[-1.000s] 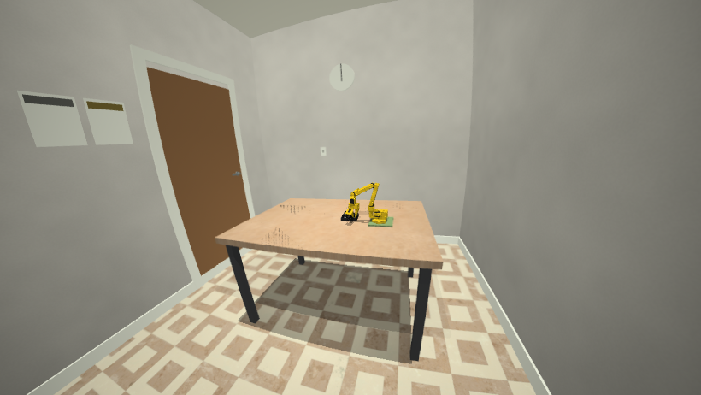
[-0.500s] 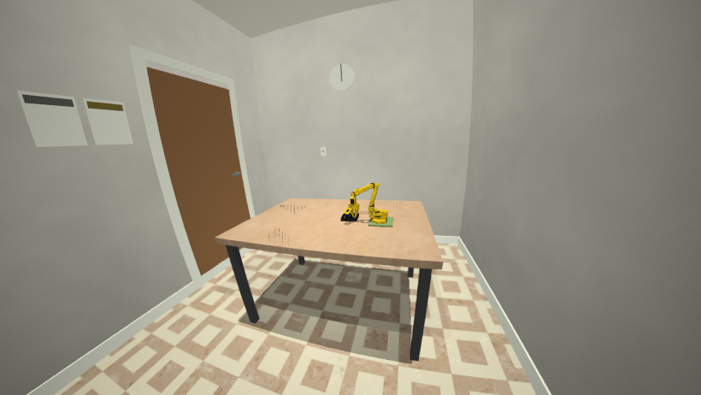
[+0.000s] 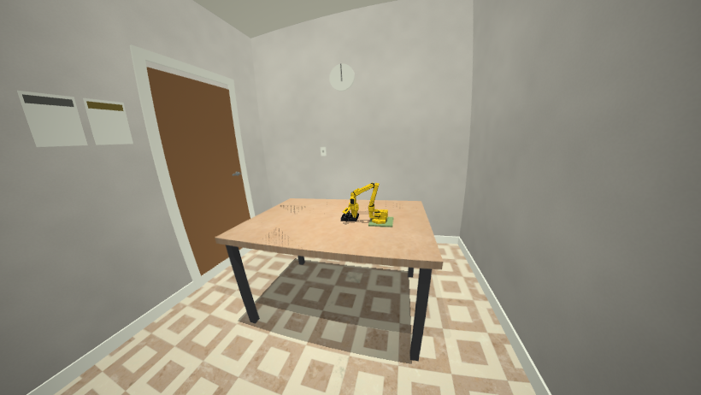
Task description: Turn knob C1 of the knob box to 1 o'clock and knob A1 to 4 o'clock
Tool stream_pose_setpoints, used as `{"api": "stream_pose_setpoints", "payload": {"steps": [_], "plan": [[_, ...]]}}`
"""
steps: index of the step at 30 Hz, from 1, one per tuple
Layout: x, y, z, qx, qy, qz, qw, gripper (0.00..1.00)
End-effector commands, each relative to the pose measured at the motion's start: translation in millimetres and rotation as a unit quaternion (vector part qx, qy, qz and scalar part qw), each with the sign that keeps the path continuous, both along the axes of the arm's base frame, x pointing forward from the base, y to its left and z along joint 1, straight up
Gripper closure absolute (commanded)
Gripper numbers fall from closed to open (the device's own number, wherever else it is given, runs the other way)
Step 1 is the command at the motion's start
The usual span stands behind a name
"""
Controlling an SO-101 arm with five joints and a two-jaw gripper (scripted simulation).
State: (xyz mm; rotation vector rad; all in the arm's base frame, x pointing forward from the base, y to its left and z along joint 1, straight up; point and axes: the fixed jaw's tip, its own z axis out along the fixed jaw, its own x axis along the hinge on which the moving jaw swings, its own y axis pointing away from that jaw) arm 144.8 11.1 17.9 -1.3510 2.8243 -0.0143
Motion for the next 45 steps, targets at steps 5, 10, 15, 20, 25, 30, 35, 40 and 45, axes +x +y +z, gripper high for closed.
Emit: {"api": "stream_pose_setpoints", "payload": {"steps": [5, 10, 15, 20, 25, 30, 35, 40, 45], "plan": [[-0.6, 0.2, -0.7, 0.002, 0.007, -0.056, 0.998, 0.99], [-0.2, 0.6, -0.7, 0.002, 0.007, -0.099, 0.995, 0.99], [0.2, 0.9, -0.7, 0.003, 0.007, -0.142, 0.99, 0.99], [0.5, 1.0, -0.7, 0.003, 0.006, -0.168, 0.986, 0.99], [0.9, 1.3, -0.7, 0.003, 0.006, -0.211, 0.977, 0.99], [1.4, 1.5, -0.7, 0.003, 0.006, -0.254, 0.967, 0.99], [1.7, 1.6, -0.7, 0.004, 0.006, -0.287, 0.958, 0.99], [2.1, 1.7, -0.7, 0.004, 0.006, -0.32, 0.947, 0.99], [2.6, 1.8, -0.7, 0.004, 0.006, -0.361, 0.932, 0.99]]}}
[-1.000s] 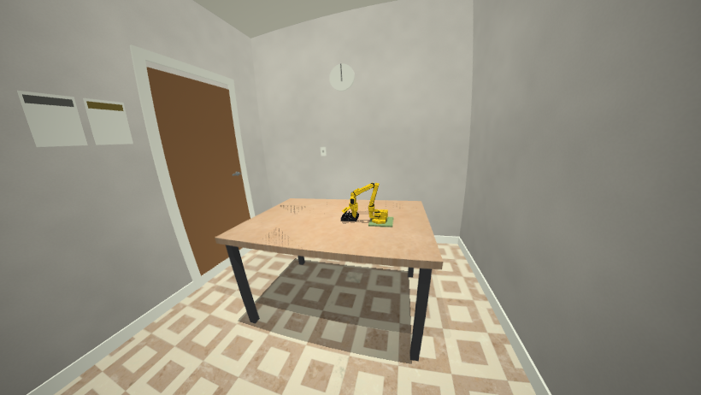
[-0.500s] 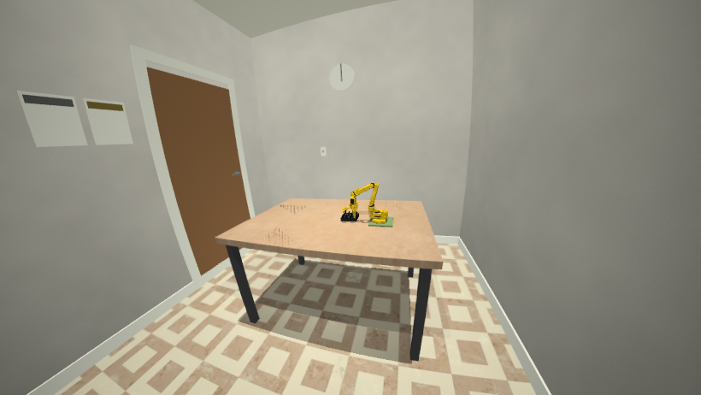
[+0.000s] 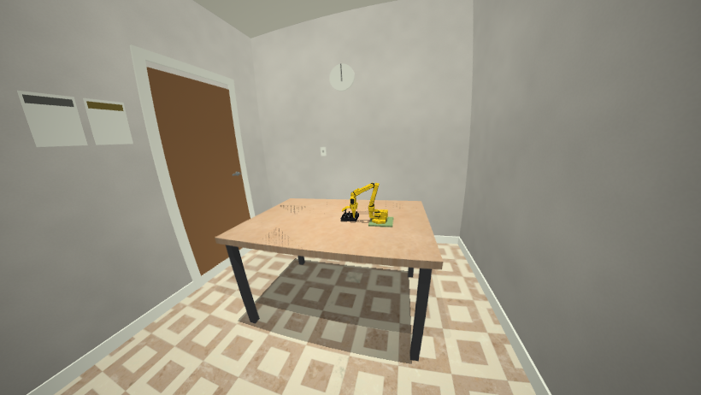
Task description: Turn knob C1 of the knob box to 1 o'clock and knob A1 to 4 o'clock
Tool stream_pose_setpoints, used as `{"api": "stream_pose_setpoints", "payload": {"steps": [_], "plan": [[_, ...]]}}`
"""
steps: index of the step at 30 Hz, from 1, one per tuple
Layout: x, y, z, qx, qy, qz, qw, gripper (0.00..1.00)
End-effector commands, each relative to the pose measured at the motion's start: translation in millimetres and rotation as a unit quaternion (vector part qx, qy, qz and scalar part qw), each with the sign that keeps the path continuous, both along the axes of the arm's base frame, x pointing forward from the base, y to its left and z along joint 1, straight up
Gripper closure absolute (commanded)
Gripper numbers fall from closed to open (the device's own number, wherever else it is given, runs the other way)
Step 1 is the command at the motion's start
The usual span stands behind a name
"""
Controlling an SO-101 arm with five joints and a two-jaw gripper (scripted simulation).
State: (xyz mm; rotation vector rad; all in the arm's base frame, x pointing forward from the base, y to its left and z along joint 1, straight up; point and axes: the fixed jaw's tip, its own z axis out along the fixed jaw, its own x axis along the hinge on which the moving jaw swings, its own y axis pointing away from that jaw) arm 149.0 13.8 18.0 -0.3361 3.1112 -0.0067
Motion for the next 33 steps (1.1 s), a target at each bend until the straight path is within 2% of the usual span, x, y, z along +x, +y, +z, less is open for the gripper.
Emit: {"api": "stream_pose_setpoints", "payload": {"steps": [1, 15, 25, 33], "plan": [[-1.5, -0.9, -0.7, 0.002, 0.006, -0.04, 0.999, 0.99], [-0.3, -0.9, -0.7, 0.002, 0.006, -0.144, 0.99, 0.99], [0.5, -1.0, -0.7, 0.003, 0.006, -0.213, 0.977, 0.99], [1.2, -1.2, -0.7, 0.003, 0.006, -0.28, 0.96, 0.99]]}}
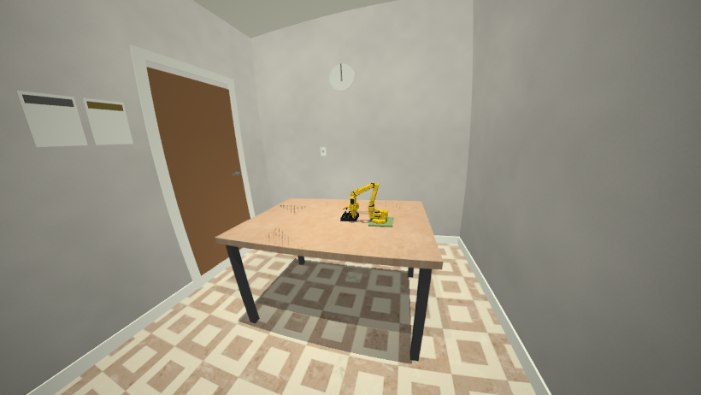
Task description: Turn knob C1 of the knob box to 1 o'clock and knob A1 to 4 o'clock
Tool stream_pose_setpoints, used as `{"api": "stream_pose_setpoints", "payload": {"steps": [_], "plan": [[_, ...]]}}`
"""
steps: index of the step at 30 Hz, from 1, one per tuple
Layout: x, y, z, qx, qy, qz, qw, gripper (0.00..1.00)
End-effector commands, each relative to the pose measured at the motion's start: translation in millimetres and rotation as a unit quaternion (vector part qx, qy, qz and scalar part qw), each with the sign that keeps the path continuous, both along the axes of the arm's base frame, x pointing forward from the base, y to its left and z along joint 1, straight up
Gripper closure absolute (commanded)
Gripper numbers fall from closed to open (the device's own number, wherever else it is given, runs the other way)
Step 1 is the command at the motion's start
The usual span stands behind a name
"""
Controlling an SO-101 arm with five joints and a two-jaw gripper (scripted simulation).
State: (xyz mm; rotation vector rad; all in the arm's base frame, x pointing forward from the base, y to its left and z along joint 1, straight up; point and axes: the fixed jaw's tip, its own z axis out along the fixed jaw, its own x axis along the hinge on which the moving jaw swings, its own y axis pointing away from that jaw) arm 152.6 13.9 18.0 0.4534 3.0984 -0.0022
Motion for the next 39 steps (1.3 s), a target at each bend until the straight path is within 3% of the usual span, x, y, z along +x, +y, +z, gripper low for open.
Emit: {"api": "stream_pose_setpoints", "payload": {"steps": [1, 7, 39], "plan": [[-2.2, -1.3, -0.7, 0.002, 0.005, -0.04, 0.999, 0.99], [-1.6, -1.6, -0.7, 0.002, 0.005, -0.092, 0.996, 0.99], [-1.5, -1.6, -0.7, 0.002, 0.005, -0.11, 0.994, 0.99]]}}
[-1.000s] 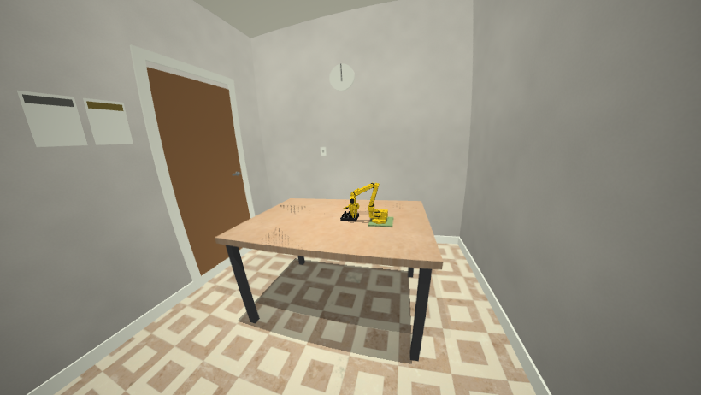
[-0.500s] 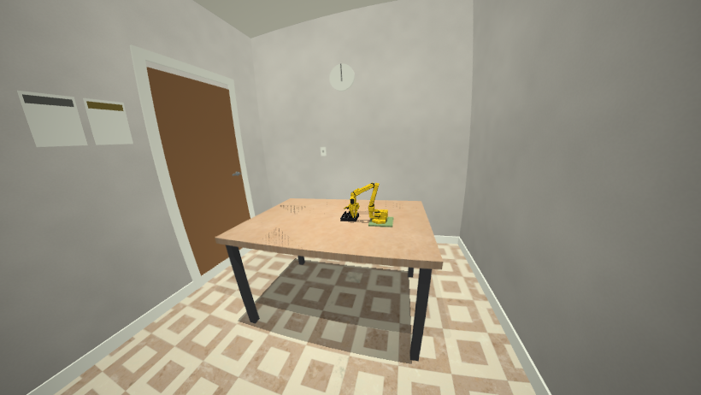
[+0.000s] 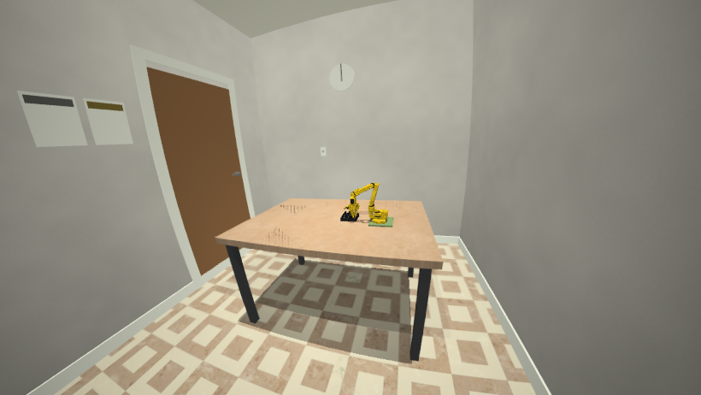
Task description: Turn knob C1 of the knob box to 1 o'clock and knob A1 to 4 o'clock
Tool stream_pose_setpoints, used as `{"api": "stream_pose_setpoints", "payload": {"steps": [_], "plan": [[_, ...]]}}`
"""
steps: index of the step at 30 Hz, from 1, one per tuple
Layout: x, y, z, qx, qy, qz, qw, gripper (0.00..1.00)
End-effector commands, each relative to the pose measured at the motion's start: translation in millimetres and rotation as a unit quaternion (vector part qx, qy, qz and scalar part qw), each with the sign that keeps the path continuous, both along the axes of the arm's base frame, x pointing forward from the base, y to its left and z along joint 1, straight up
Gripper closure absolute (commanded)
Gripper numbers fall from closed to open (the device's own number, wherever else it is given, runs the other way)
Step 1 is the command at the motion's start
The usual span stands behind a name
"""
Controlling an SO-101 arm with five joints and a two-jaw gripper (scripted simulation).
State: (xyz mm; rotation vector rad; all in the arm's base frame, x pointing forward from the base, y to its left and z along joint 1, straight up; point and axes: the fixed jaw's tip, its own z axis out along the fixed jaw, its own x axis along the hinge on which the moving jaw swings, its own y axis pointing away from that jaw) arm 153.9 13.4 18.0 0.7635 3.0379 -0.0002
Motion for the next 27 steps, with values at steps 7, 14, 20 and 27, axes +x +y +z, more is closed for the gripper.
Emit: {"api": "stream_pose_setpoints", "payload": {"steps": [7, 14, 20, 27], "plan": [[-2.8, -1.1, -0.8, 0.001, 0.005, -0.009, 1.0, 0.99], [-2.8, -0.2, -0.8, 0.001, 0.005, -0.009, 1.0, 0.98], [-2.8, 1.0, -0.7, 0.001, 0.005, -0.009, 1.0, 0.95], [-2.8, 2.5, -0.7, 0.001, 0.005, -0.009, 1.0, 0.93]]}}
